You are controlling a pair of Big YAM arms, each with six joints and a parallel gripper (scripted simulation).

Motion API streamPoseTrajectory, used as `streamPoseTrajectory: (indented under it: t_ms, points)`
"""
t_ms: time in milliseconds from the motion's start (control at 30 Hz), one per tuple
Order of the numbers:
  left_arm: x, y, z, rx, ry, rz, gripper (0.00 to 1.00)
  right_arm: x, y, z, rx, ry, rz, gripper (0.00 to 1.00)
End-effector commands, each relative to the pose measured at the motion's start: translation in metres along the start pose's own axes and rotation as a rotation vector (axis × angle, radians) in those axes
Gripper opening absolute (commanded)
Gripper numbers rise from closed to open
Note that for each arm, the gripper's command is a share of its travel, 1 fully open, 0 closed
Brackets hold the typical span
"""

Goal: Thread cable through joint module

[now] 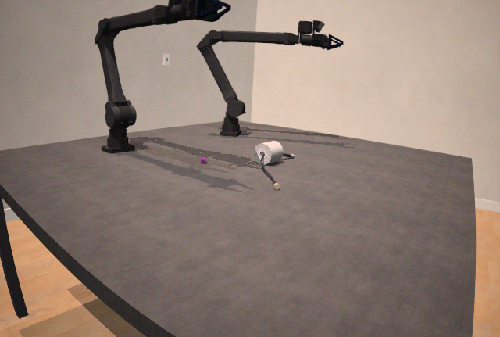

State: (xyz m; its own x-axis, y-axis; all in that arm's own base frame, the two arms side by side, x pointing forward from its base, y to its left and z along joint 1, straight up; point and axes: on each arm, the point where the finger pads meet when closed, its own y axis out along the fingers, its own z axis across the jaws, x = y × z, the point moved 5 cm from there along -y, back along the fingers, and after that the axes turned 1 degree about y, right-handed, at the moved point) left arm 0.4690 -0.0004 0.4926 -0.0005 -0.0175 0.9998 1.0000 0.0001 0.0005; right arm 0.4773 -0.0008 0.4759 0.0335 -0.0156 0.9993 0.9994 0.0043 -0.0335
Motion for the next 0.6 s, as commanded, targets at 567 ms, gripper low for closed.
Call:
streamPoseTrajectory:
  t_ms: [567]
  points:
    - [0.032, 0.005, -0.004, -0.005, -0.007, -0.069, 0.96, 0.054, -0.008, -0.001, -0.005, 0.013, -0.111, 0.32]
